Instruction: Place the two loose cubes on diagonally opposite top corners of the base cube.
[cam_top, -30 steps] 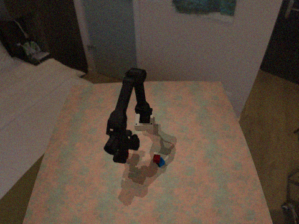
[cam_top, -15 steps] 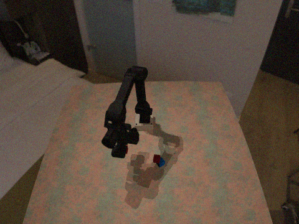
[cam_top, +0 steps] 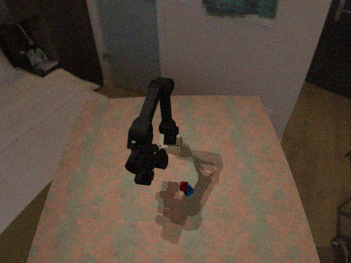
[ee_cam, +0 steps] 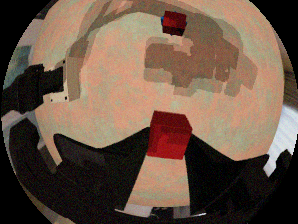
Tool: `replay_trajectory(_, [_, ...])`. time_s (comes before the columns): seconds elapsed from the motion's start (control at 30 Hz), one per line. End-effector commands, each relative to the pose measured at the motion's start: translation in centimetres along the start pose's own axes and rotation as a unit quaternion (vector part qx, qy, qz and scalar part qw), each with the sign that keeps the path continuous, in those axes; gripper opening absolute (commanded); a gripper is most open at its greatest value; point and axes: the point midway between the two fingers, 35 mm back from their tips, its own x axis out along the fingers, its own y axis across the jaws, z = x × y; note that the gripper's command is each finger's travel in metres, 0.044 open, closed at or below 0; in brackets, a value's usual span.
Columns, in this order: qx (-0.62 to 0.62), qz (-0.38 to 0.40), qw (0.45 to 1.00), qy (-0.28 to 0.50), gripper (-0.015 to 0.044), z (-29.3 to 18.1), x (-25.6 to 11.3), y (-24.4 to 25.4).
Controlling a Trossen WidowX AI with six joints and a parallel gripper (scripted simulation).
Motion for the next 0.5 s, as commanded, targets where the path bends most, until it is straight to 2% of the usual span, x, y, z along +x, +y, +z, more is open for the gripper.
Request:
replay_trajectory(0.0, [0.004,-0.001,1.0,-0.001,0.0105,1.2,0.1,-0.4])
replay_trajectory(0.47, [0.018,-0.005,1.0,-0.005,0.0105,5.4,0.2,-1.3])
